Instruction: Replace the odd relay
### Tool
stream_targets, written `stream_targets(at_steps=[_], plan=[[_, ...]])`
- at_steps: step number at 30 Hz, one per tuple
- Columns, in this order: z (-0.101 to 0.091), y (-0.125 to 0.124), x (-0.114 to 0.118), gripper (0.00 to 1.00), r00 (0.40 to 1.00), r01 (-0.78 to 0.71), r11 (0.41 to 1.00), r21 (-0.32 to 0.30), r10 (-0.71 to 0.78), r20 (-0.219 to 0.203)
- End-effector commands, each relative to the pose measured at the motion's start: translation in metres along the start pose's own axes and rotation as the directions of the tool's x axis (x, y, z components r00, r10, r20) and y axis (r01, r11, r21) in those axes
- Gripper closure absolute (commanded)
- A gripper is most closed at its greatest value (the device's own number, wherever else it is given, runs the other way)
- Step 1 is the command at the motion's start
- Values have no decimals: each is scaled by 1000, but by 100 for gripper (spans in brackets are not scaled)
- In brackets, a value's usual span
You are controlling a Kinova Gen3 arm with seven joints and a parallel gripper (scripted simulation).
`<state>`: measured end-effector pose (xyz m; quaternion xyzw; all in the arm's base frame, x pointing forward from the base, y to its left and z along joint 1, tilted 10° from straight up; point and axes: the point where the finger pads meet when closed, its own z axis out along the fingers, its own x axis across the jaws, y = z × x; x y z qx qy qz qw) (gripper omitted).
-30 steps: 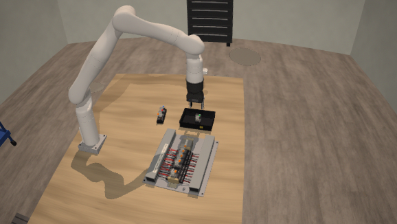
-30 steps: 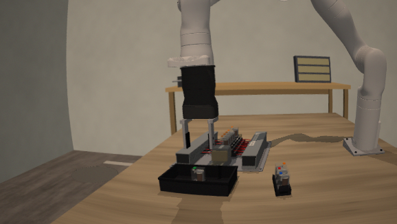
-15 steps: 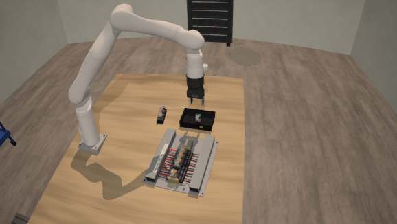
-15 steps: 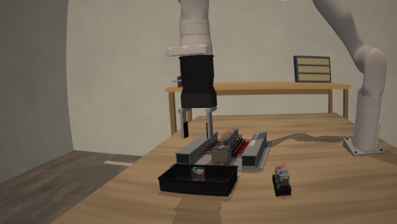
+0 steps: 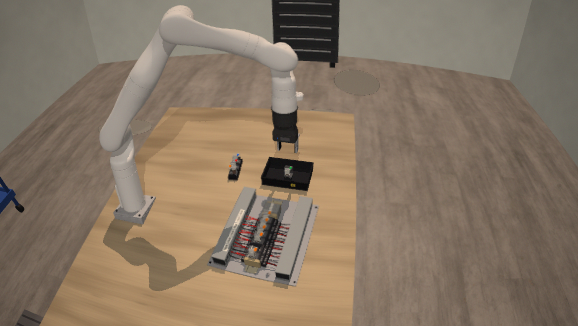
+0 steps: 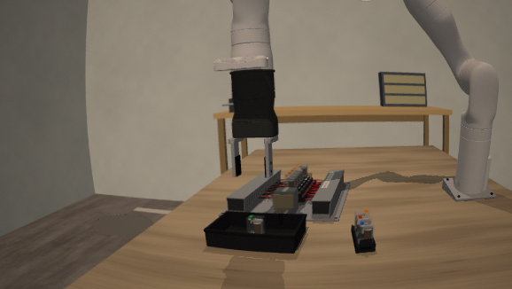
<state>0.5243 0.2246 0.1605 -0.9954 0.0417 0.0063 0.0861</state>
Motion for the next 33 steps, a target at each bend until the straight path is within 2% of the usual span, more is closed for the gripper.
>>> stream_targets(at_steps=[1, 23, 33], plan=[[0, 0, 0, 0, 1000, 0, 1000, 0, 0, -1], [8, 0, 0, 0, 1000, 0, 1000, 1, 0, -2], [4, 11, -26, 0, 994, 113, 994, 1, -113, -3]])
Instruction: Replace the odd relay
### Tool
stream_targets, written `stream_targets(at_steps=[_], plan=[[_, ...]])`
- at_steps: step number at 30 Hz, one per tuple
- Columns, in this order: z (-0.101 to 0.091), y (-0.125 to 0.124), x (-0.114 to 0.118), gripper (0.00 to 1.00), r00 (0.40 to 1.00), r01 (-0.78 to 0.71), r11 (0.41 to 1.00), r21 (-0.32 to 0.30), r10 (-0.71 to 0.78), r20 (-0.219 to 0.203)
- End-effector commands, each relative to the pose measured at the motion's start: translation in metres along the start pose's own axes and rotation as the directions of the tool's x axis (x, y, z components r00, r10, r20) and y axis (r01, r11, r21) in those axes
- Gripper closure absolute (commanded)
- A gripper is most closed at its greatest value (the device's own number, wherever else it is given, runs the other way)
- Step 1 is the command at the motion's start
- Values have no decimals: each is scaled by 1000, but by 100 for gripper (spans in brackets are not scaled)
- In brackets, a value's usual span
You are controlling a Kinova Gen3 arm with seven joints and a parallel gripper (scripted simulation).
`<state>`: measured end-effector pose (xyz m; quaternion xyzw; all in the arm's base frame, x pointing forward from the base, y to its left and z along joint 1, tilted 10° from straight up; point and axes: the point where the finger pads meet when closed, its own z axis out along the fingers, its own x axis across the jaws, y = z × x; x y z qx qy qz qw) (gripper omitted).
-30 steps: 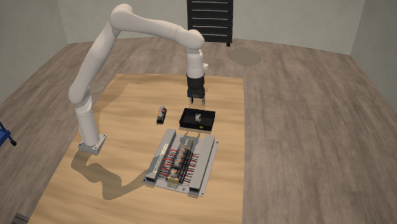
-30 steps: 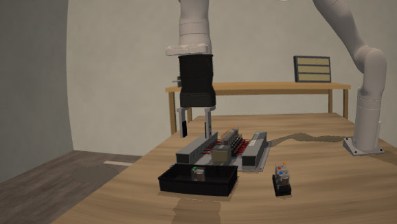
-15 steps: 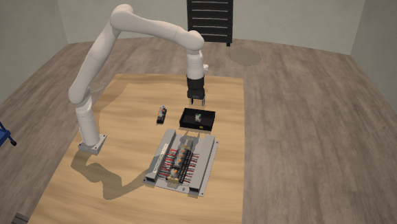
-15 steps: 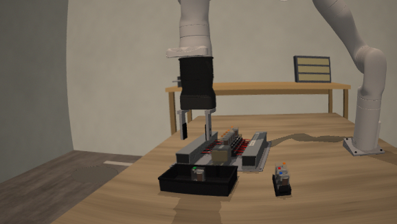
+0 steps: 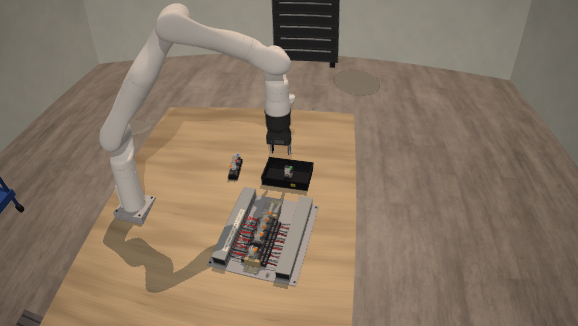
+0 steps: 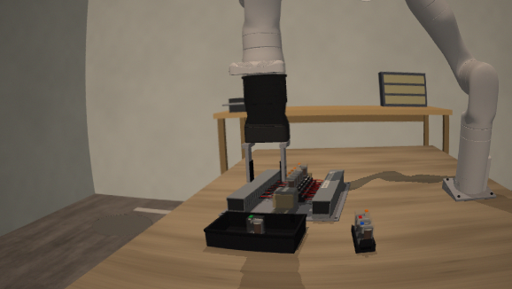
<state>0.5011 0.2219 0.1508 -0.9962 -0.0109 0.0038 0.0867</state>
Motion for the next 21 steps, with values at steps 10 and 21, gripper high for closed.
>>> stream_targets(at_steps=[10, 21], plan=[[-5, 9, -28, 0, 998, 67, 998, 0, -67, -2], [-11, 22, -69, 0, 998, 65, 998, -1, -65, -6]])
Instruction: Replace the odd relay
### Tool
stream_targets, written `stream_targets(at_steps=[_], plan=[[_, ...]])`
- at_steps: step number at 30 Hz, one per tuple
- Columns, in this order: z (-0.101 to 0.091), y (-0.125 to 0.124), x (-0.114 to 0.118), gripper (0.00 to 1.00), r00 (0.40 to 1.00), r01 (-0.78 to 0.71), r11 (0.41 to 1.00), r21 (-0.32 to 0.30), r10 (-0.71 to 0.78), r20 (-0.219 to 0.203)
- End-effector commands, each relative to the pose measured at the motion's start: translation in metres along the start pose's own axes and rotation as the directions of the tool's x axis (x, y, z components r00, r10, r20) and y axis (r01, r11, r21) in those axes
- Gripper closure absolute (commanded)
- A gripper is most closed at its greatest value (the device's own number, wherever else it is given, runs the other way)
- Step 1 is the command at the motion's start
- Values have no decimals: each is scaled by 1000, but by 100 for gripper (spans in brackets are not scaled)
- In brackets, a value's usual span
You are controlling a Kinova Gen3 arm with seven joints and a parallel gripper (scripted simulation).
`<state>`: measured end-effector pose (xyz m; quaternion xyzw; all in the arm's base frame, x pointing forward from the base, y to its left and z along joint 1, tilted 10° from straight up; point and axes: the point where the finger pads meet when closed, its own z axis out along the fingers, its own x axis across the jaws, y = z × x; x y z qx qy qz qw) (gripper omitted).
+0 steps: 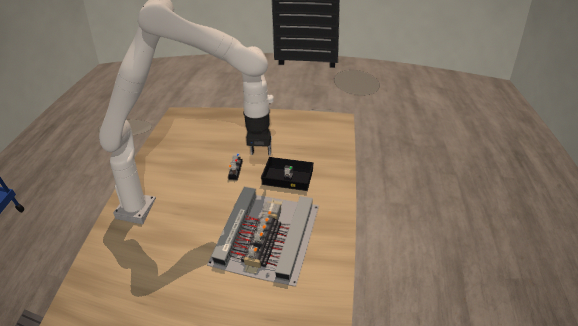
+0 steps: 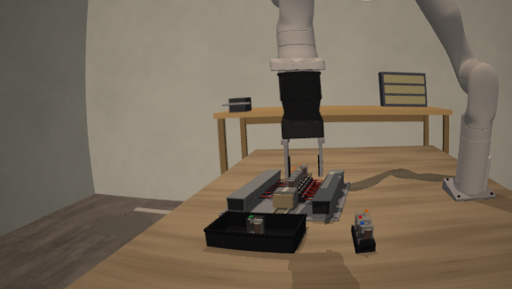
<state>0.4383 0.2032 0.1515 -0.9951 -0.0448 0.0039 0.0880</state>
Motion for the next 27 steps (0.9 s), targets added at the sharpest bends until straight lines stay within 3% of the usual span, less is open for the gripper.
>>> stream_targets(at_steps=[1, 27], plan=[[-8, 5, -10, 0, 1000, -3, 1000, -4, 3, -12], [-15, 23, -89, 0, 1000, -1, 1000, -2, 1, -6]])
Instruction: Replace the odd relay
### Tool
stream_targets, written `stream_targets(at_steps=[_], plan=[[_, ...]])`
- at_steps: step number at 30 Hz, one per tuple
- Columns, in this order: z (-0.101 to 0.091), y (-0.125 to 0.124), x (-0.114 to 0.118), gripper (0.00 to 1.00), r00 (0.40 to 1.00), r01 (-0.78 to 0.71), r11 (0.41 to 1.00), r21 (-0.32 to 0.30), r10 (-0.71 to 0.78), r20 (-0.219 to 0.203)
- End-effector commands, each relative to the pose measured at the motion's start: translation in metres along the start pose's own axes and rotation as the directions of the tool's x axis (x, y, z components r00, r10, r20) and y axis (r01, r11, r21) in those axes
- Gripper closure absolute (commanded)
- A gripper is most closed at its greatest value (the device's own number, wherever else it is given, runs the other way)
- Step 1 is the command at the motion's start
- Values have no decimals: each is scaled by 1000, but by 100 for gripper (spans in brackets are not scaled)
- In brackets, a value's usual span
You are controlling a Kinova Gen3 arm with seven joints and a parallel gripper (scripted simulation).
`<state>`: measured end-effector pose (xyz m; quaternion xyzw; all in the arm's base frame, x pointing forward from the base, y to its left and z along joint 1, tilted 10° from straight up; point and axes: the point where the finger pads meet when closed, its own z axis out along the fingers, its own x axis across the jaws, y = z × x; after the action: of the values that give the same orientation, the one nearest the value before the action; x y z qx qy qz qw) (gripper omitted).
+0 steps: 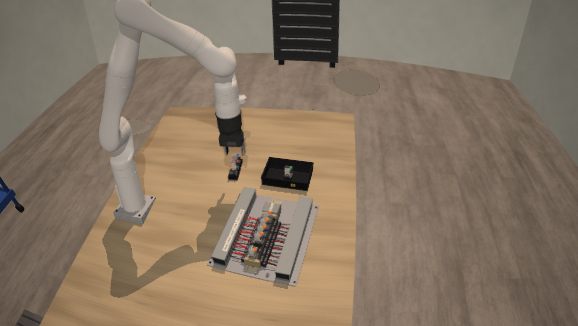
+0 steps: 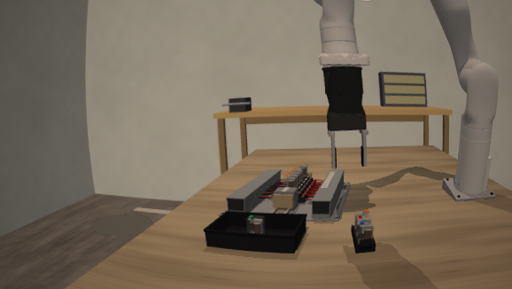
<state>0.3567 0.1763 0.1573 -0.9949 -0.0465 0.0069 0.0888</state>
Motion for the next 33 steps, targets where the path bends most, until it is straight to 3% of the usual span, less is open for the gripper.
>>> stream_targets(at_steps=[1, 8, 11, 33], plan=[[-7, 6, -9, 0, 1000, -4, 1000, -4, 4, -13], [-15, 13, -35, 0, 1000, -6, 1000, -6, 6, -18], [-10, 11, -35, 0, 1000, -2, 1000, -3, 2, -5], [-17, 15, -38, 0, 1000, -5, 1000, -5, 5, -15]])
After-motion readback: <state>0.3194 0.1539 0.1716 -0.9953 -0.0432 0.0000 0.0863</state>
